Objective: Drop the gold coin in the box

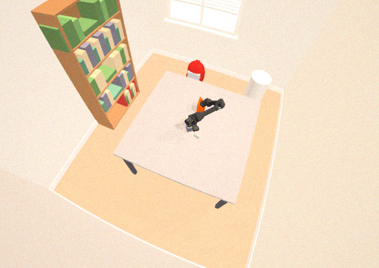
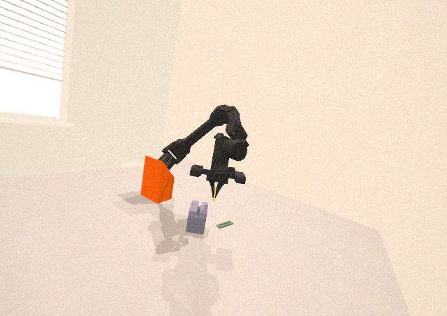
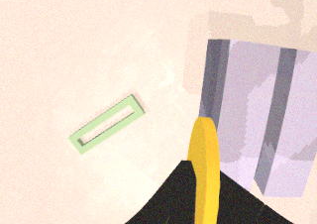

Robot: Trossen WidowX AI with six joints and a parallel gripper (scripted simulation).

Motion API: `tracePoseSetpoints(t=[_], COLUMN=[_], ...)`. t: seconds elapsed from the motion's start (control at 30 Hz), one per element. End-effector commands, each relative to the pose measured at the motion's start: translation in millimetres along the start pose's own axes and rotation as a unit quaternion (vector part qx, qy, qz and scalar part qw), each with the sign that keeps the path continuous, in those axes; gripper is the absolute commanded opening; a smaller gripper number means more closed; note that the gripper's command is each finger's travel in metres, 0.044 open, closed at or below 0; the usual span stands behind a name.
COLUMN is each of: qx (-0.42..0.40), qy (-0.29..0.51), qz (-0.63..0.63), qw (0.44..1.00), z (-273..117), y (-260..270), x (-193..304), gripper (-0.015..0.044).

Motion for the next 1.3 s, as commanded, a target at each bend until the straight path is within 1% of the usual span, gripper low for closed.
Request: tracePoseSetpoints(t=[0.0,0.43,0.83,1.27], qx=[0.004,0.003,-0.001,-0.001], qy=[0.006,0.008,0.003,0.003], qz=[0.003,0.003,0.002,0.007], qw=[1.0,1.0,1.0,1.0], z=[3.7,5.1,1.7,6.8], y=[-14.8,-45.2,-40.0,-46.1], x=[-0.7,-1.0,-2.0,-1.7], gripper=[0.0,0.0,0.0,0.0])
Point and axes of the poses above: the point midway between the two fingers, 35 mm back from their tips, its own z axis out along the fingers, its own y axis across the jaws, x = y × z, the point moved 3 cm from there along -z, back along the fingers, and after that the axes turned 9 degrees about -z, right-handed, at the moved point
